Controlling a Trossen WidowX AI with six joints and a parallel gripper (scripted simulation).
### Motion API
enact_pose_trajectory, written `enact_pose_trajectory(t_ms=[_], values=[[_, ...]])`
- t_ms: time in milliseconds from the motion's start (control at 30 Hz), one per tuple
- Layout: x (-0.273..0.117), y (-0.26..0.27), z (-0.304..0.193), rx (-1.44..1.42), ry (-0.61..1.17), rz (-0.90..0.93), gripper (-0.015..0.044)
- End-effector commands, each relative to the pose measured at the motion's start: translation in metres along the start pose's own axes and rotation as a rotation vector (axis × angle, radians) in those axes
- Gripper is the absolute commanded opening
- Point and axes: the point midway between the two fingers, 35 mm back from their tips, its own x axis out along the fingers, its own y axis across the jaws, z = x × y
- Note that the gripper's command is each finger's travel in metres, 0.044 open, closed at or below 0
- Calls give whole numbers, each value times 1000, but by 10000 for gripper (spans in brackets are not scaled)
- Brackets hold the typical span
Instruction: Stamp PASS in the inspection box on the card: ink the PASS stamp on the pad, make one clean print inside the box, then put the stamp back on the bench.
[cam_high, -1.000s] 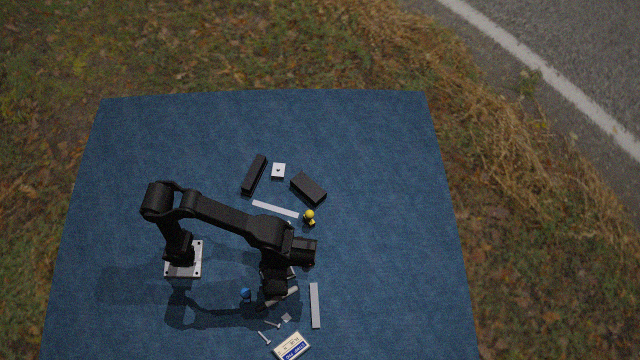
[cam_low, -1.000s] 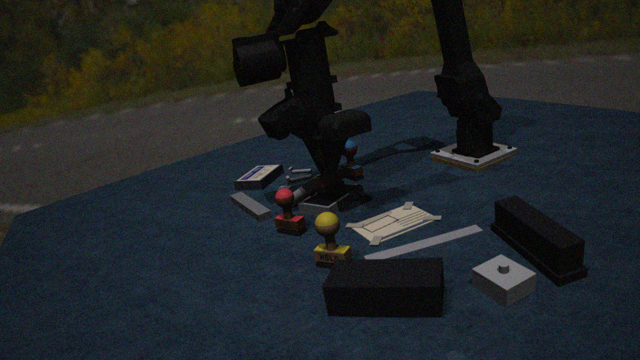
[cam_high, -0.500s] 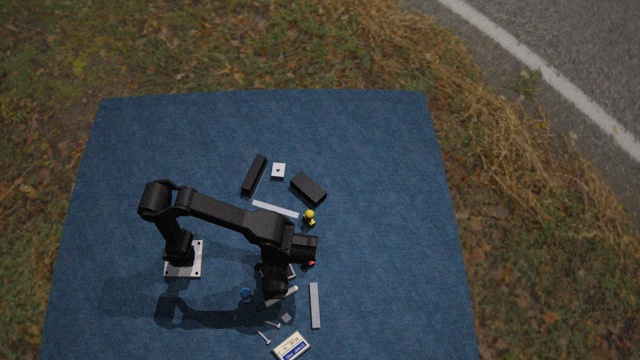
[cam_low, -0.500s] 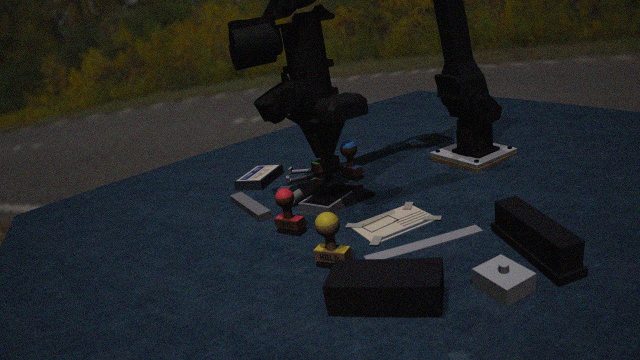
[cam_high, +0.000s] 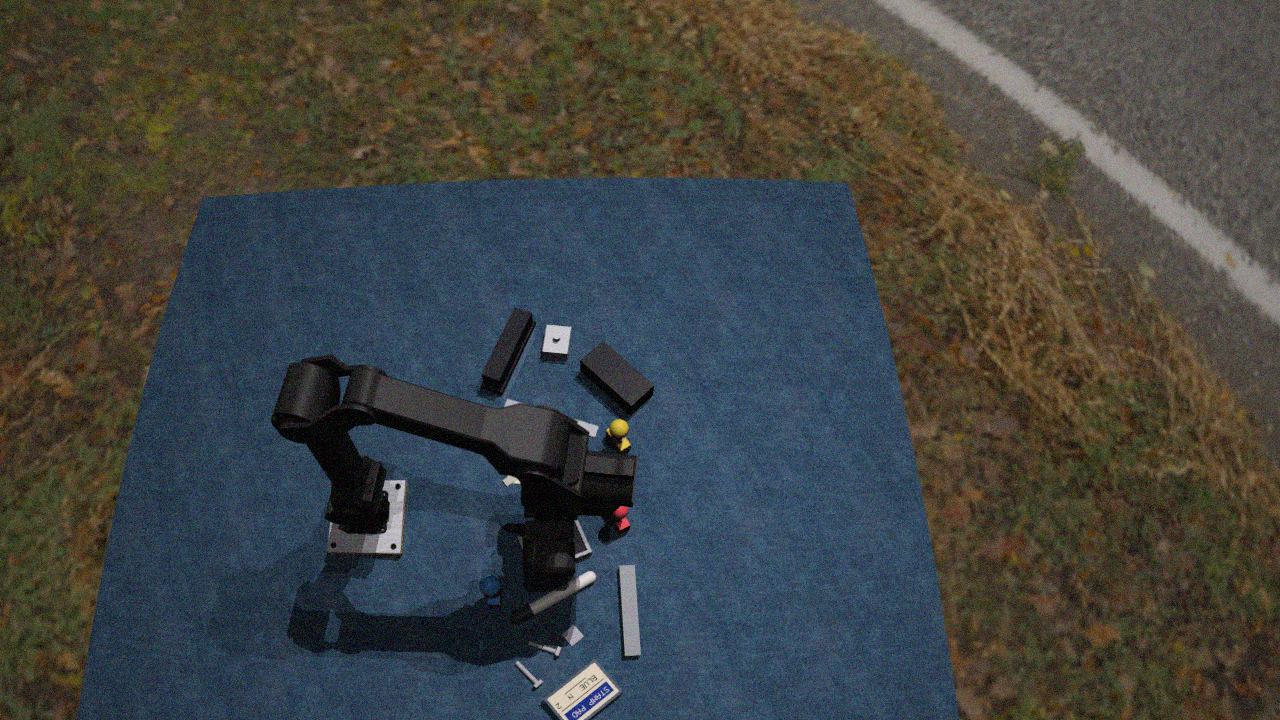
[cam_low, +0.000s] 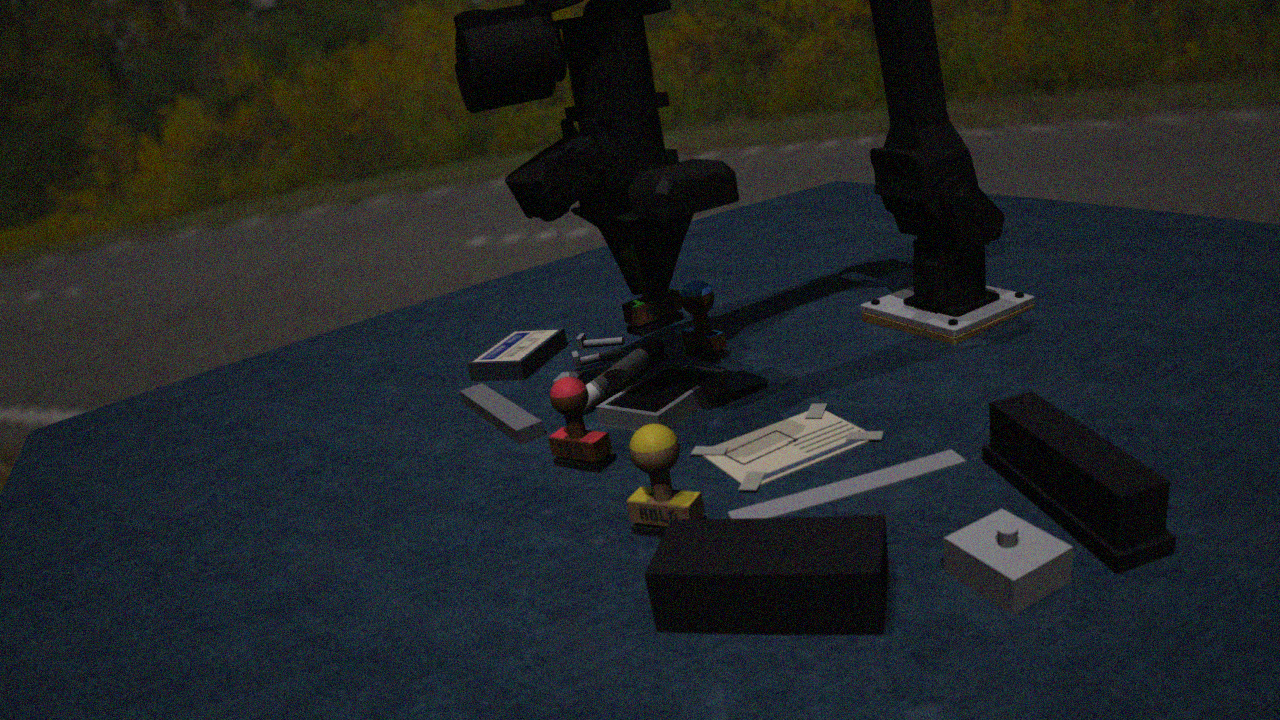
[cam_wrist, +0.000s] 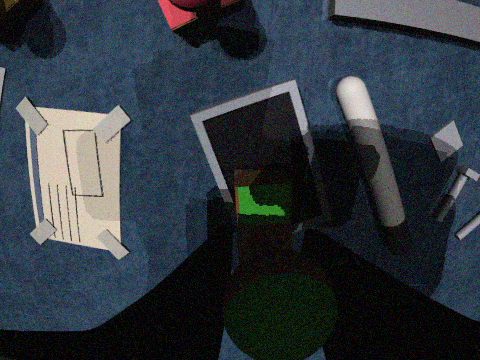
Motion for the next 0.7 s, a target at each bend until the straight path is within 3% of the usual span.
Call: enact_pose_trajectory(t_ms=[0, 667], values=[[-2, 18, 2, 14, -1, 1, 0], [-5, 110, -5, 106, 2, 9, 0]])
